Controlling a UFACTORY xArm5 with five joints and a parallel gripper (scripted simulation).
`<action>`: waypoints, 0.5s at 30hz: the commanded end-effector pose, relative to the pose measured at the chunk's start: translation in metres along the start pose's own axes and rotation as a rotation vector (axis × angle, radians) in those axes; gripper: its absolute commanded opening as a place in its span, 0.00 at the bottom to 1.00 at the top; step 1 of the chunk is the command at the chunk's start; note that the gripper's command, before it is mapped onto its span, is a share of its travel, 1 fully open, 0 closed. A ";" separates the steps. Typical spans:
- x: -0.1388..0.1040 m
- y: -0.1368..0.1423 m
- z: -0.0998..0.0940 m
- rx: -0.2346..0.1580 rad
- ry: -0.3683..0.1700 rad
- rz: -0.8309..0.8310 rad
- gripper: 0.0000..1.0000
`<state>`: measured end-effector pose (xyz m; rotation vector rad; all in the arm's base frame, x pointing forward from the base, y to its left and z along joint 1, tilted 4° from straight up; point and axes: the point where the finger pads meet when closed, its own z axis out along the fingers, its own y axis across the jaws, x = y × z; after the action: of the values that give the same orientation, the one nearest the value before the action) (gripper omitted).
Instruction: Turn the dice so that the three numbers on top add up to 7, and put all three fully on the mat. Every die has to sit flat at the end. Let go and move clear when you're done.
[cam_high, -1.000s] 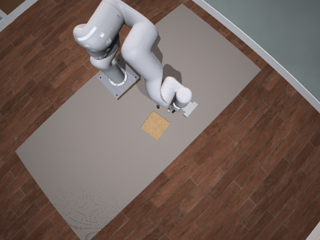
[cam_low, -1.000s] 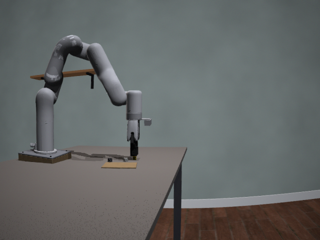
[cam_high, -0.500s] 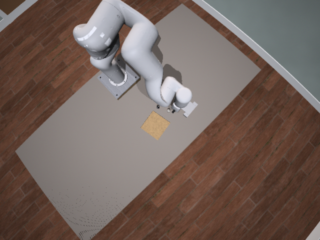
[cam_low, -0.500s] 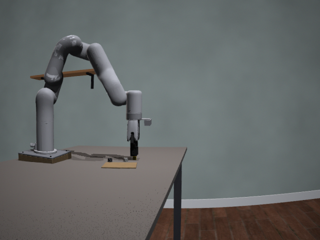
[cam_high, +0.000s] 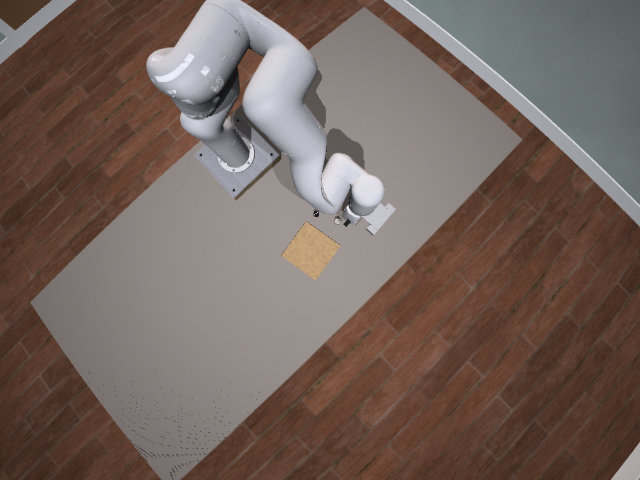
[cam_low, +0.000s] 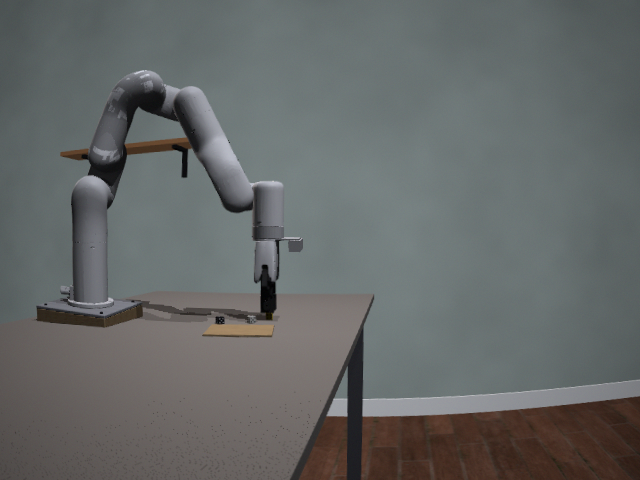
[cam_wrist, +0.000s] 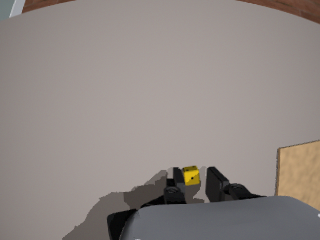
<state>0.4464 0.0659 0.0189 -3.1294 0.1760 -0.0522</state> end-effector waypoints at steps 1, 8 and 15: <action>0.001 0.000 0.002 0.001 0.003 0.000 0.31; 0.001 0.000 0.009 0.001 0.003 0.000 0.31; 0.002 0.001 0.015 0.001 0.003 0.000 0.31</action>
<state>0.4470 0.0651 0.0060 -3.1294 0.1760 -0.0524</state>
